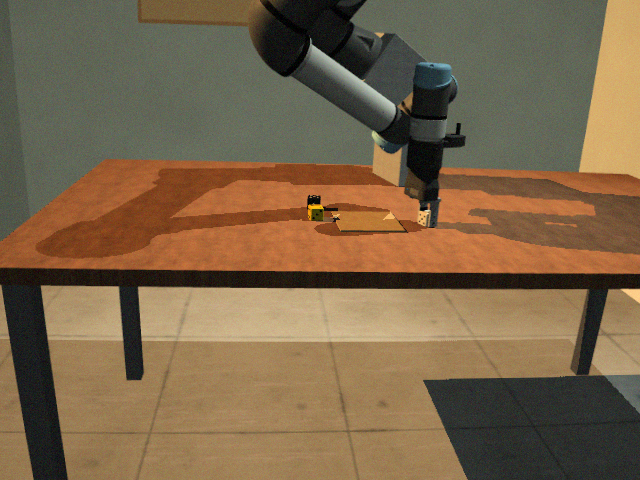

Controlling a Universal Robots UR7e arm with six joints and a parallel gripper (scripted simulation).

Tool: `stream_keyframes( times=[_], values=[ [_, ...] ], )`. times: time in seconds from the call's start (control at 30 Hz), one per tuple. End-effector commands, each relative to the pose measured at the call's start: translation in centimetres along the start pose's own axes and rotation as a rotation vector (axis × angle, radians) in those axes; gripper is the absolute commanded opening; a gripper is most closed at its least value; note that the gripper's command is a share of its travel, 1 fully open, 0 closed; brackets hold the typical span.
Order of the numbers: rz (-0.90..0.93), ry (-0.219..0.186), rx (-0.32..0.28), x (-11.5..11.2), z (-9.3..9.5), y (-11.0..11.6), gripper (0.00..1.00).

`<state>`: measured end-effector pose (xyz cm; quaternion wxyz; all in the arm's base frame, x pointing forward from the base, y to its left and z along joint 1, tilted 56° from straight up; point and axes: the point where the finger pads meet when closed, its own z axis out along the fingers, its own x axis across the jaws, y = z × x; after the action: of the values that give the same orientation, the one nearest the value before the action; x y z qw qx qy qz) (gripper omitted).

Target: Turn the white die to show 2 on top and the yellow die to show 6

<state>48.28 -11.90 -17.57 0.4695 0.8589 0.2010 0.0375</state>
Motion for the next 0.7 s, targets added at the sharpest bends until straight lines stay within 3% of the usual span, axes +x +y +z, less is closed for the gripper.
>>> stream_keyframes(
  times=[0.0,0.33,0.67],
  values=[
    [0.0,0.001,0.0,0.0,0.0,0.0,0.57],
    [0.0,0.001,0.0,0.0,-0.5,0.0,0.57],
    [0.0,0.001,0.0,0.0,-6.2,0.0,0.57]
  ],
)
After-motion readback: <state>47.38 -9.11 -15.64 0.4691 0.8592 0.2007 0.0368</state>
